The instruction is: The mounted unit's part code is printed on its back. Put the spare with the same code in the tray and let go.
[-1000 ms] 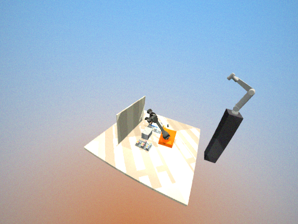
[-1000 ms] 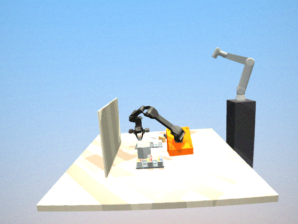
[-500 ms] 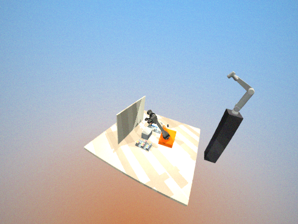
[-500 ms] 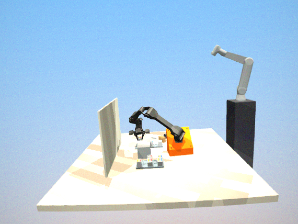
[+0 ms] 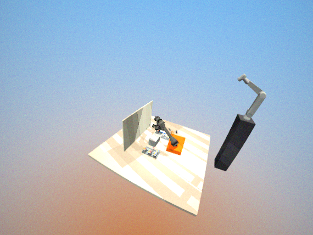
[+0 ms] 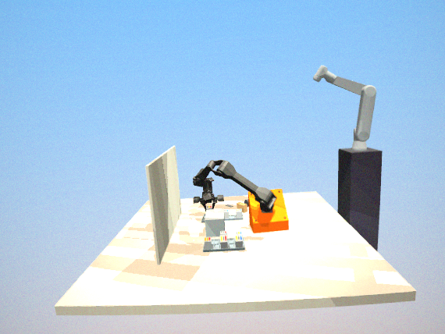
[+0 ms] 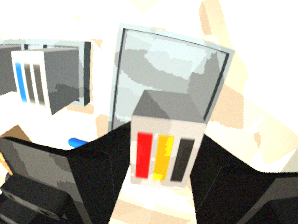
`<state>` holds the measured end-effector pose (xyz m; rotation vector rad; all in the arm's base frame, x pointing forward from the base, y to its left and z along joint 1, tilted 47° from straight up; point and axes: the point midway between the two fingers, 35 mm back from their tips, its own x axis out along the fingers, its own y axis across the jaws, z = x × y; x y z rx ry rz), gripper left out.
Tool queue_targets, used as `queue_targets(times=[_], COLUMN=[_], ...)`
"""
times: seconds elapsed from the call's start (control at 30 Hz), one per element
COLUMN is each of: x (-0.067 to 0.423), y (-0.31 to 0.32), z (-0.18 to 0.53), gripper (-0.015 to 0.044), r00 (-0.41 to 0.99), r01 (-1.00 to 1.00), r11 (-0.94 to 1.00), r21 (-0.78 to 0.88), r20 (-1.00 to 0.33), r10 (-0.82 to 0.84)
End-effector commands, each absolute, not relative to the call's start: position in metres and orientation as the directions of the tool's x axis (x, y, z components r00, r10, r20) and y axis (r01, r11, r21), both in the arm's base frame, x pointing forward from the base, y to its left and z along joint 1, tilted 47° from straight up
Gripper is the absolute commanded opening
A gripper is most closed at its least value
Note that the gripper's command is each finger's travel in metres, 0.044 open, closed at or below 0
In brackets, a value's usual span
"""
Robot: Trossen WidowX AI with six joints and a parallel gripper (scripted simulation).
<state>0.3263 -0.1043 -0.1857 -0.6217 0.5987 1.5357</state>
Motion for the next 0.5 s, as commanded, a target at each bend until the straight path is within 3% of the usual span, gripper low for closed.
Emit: queue_targets(times=[0.0, 0.47], x=[0.3258, 0.3230], y=[-0.1010, -0.0915], z=[-0.1878, -0.1950], gripper=[0.0000, 0.0000], r00=[-0.038, -0.039], r01=[-0.999, -0.999], r11=[-0.047, -0.048], r21=[0.006, 0.006], r20=[-0.697, -0.696], r10=[0.716, 0.717])
